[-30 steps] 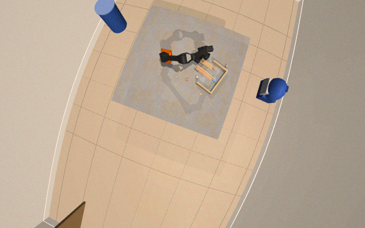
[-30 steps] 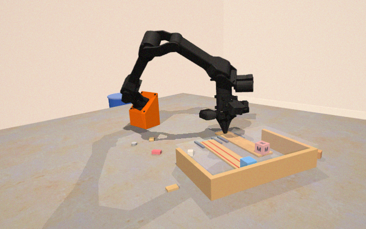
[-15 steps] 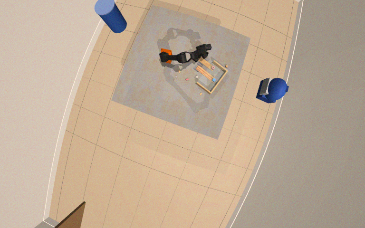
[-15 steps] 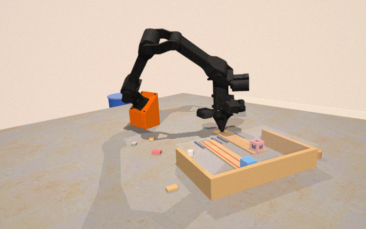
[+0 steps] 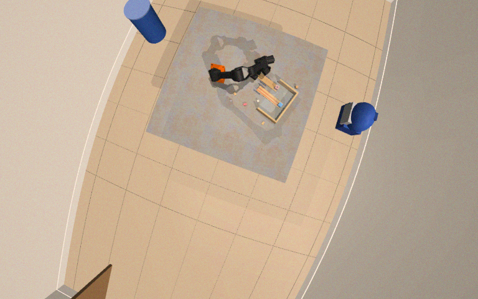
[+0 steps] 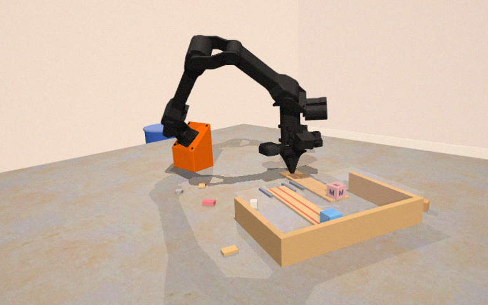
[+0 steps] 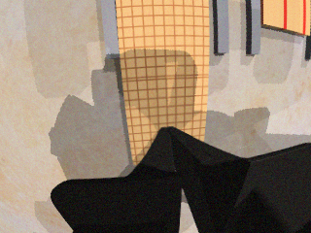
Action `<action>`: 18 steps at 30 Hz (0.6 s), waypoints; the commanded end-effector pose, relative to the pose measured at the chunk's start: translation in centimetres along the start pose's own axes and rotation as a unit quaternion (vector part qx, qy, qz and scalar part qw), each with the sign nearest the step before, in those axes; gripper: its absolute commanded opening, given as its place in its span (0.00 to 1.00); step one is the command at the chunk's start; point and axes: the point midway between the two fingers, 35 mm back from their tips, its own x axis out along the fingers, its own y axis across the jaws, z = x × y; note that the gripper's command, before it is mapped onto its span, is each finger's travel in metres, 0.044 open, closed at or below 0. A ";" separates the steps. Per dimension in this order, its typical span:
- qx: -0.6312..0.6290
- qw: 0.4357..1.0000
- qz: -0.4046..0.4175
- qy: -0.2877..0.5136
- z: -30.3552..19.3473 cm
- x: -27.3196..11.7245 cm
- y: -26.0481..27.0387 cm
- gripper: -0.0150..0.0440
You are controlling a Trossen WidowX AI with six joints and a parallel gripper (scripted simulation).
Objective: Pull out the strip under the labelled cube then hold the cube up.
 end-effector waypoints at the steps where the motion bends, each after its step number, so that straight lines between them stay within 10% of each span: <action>1: -0.005 1.000 -0.004 0.014 -1.5 0.5 -0.4 0.25; 18: -0.005 1.000 -0.004 0.014 -4.0 0.4 -0.3 0.25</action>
